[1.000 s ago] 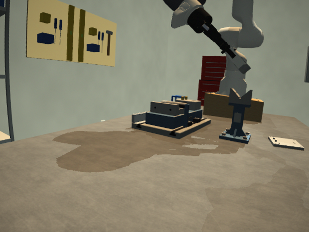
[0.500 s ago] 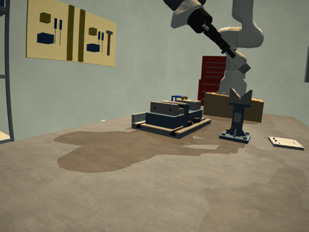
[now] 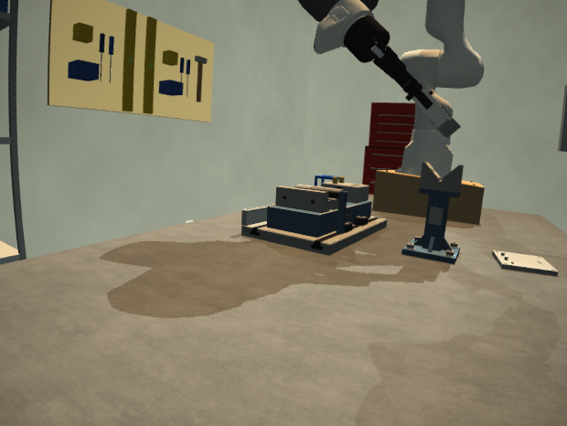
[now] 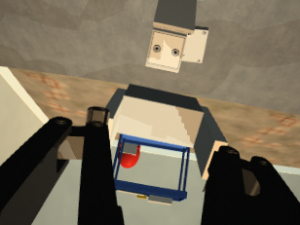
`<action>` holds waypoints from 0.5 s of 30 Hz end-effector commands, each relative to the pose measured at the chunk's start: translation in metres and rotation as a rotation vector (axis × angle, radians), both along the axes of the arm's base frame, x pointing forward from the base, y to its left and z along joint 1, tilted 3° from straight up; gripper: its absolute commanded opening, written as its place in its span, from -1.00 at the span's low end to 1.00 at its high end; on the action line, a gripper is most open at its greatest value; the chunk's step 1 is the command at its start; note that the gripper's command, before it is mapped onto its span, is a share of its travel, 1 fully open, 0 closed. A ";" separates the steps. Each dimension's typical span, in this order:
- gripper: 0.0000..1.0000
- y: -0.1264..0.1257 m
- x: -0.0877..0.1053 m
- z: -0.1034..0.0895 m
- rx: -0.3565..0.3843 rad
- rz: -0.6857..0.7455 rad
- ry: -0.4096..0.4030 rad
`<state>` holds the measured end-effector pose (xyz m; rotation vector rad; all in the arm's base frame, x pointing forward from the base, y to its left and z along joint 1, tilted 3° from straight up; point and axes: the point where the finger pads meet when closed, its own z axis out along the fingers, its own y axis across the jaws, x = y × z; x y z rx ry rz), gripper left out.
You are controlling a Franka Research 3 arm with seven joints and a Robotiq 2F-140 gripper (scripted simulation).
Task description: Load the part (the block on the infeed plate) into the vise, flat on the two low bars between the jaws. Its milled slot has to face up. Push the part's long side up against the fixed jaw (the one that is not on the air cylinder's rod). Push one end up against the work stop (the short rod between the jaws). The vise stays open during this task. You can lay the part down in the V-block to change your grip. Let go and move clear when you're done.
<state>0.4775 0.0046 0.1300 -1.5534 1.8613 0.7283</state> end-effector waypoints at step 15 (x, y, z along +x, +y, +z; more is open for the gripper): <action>-1.00 0.001 0.002 -0.009 0.001 0.002 -0.010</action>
